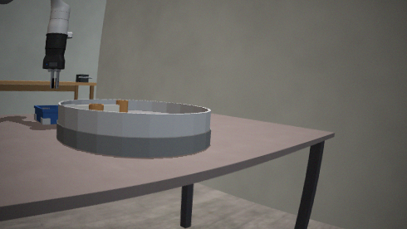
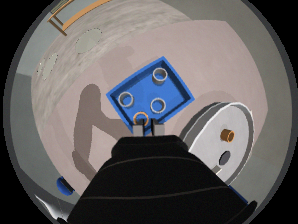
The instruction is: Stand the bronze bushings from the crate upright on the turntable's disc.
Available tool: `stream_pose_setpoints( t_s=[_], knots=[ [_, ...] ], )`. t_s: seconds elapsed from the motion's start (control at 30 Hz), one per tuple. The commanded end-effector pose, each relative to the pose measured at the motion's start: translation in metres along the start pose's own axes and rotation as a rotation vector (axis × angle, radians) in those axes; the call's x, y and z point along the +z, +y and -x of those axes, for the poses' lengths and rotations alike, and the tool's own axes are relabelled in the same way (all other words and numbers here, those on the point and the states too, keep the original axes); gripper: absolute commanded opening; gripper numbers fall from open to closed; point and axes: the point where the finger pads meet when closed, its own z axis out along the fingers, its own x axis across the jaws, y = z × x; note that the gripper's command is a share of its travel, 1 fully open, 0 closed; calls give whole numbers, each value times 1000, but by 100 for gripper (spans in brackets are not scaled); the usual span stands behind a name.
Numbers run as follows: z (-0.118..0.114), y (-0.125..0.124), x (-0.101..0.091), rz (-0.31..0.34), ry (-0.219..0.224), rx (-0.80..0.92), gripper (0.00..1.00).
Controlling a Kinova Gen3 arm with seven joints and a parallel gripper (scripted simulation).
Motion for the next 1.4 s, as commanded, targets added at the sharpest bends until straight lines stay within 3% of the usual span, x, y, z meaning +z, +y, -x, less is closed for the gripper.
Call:
stream_pose_setpoints(
  t_s=[0.0,0.57,1.13,1.37],
  knots=[
    [-2,-2,0,-4,1,7,36],
    [-1,-2,3,-5,-2,11,36],
    [0,-1,60,-3,-2,12,36],
    [0,-1,65,-3,0,11,36]
  ],
)
